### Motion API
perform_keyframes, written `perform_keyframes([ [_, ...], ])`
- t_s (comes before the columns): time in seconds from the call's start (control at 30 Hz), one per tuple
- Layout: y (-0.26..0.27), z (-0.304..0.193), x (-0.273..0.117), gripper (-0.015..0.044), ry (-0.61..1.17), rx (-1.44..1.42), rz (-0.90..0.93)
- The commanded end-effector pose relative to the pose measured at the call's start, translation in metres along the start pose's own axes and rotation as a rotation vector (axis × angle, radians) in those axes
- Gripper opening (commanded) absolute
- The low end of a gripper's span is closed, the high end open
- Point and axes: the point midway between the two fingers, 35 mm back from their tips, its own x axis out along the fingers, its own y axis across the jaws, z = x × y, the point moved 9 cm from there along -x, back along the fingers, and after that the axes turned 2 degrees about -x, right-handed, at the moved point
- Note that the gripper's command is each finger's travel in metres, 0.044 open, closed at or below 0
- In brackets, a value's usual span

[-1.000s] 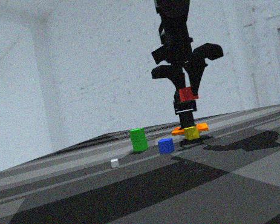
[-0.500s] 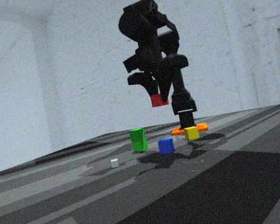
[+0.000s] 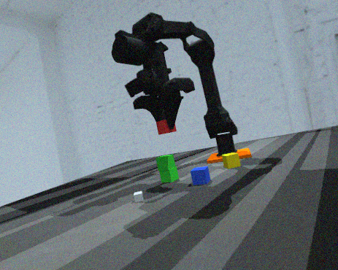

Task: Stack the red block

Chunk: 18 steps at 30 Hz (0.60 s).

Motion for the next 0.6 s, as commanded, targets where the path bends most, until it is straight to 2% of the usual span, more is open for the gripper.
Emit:
perform_keyframes([
  [0.0,-0.022,0.002,0.0,0.0,0.0,-0.005,-0.002],
  [0.17,-0.025,0.003,0.001,0.0,0.0,-0.005,-0.003],
  [0.57,-0.025,0.002,0.03,0.0,0.0,-0.005,-0.003],
])
